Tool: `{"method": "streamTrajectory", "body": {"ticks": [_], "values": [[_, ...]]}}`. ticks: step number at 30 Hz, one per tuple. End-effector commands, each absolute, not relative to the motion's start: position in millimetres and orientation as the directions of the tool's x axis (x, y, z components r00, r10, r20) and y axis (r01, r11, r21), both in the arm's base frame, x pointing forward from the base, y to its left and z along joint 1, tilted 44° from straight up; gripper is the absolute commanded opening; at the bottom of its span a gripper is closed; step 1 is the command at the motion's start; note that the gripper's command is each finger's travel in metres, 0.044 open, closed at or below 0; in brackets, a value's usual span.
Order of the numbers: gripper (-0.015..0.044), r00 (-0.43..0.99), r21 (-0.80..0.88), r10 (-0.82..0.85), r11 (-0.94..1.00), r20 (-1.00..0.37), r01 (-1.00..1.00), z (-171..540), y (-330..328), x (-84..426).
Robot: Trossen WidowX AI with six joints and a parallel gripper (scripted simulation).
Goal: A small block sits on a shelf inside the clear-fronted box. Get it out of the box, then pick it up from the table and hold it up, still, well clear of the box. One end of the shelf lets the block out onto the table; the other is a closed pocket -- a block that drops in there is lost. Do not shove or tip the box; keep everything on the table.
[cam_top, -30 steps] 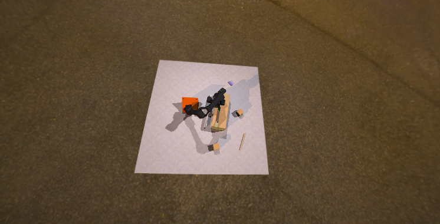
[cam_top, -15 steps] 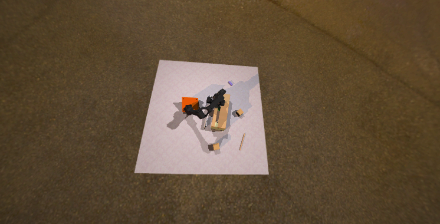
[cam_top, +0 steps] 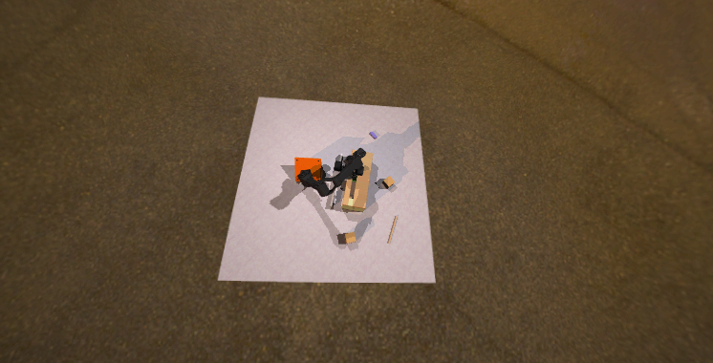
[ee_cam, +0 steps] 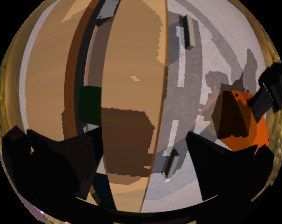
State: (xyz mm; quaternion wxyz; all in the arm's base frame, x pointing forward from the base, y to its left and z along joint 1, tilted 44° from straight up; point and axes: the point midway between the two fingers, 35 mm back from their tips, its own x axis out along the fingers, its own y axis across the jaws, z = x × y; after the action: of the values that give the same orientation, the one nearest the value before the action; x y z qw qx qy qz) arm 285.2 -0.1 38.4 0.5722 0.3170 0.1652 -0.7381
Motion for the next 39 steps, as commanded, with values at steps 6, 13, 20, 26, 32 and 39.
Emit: {"method": "streamTrajectory", "body": {"ticks": [6, 13, 20, 26, 32, 39], "values": [[0.0400, -0.141, 0.119, -0.743, -0.285, -0.654, 0.951, 52.3, -13.1, 279.4], [0.0400, -0.141, 0.119, -0.744, -0.285, -0.654, 0.951, 61.1, -22.0, 275.8], [0.0400, -0.141, 0.119, -0.744, -0.285, -0.653, 0.951, 69.9, -31.0, 272.2], [0.0400, -0.142, 0.119, -0.744, -0.285, -0.653, 0.951, 77.5, -38.7, 269.1], [0.0400, -0.142, 0.119, -0.744, -0.285, -0.652, 0.951, 85.1, -46.3, 266.0], [0.0400, -0.142, 0.119, -0.745, -0.285, -0.652, 0.951, 94.1, -55.3, 262.3]]}}
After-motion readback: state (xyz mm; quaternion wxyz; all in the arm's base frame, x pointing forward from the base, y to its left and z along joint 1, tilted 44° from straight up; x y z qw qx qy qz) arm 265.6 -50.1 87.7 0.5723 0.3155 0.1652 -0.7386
